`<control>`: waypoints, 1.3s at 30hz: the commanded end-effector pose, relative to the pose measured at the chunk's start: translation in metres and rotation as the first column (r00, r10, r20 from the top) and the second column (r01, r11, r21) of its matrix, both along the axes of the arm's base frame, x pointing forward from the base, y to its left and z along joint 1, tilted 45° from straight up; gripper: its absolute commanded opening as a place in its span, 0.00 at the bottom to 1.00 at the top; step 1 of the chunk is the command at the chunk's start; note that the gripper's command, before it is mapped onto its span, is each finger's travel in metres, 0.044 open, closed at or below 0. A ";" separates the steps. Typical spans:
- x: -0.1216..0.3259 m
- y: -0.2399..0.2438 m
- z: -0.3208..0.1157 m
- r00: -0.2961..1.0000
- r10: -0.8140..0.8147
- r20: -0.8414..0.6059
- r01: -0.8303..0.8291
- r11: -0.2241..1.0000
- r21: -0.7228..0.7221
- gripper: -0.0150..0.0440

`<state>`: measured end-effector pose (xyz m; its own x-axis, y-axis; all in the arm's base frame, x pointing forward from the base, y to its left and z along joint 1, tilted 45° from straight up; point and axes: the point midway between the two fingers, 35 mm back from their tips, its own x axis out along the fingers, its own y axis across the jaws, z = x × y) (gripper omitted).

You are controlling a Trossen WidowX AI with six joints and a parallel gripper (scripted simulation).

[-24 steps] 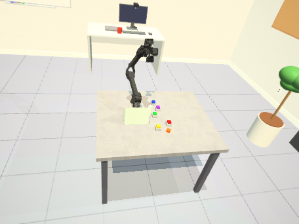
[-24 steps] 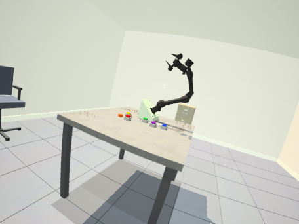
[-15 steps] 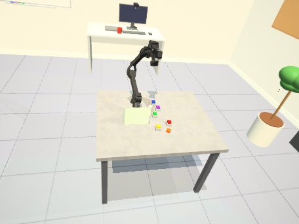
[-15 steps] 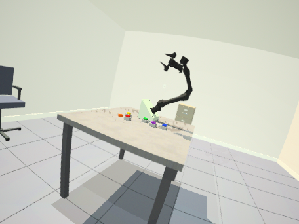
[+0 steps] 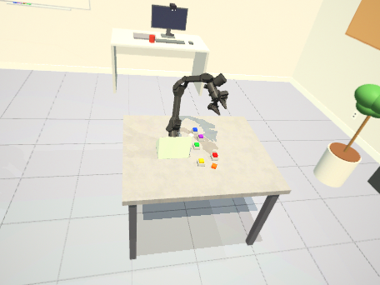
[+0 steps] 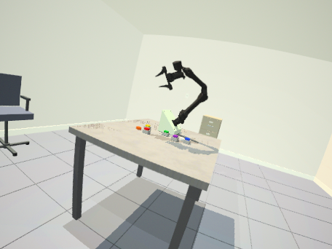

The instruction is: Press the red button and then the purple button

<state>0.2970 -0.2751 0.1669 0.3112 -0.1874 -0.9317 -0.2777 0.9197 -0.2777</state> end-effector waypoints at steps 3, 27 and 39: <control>0.024 0.061 -0.087 0.992 0.052 -0.115 -0.005 0.929 0.371 0.93; 0.015 0.222 -0.235 0.905 0.135 -0.403 0.261 0.572 0.778 0.67; 0.015 0.223 -0.236 0.905 0.135 -0.403 0.261 0.571 0.778 0.29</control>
<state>0.3114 -0.0524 -0.0691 -0.0854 0.6864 -0.7222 -0.1092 0.7140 0.6916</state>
